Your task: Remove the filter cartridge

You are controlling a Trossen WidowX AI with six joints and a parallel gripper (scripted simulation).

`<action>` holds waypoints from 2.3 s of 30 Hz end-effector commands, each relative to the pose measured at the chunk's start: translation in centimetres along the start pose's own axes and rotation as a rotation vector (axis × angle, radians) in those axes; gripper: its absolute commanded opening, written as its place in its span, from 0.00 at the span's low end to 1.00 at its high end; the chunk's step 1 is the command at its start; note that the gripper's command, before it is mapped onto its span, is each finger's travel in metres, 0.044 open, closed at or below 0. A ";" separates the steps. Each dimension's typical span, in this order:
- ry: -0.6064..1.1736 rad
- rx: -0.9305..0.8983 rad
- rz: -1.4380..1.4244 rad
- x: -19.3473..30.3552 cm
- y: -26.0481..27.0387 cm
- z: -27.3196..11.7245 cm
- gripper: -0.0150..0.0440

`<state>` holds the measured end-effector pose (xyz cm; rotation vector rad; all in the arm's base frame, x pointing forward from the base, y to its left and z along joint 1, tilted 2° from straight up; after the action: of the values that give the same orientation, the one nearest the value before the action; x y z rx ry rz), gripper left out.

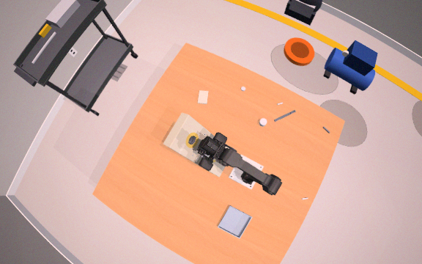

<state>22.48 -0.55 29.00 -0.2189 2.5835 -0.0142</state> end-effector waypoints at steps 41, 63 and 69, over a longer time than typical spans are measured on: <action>0.001 0.001 0.000 -2.9 -0.5 -7.1 0.25; 0.017 -0.004 0.003 -3.7 3.1 -8.9 0.25; 0.016 -0.004 0.003 -3.9 4.8 -8.7 0.25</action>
<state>20.38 3.51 38.28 -0.2217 2.6013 -0.0064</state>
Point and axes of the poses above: the point midway between the two fingers, 35 mm back from their tips, its own z axis out along the fingers, its own y axis across the jaws, x = y × z, the point moved 6 cm from there along -z, back along the fingers, and after that the axes turned 9 degrees about -z, right-handed, at the moved point
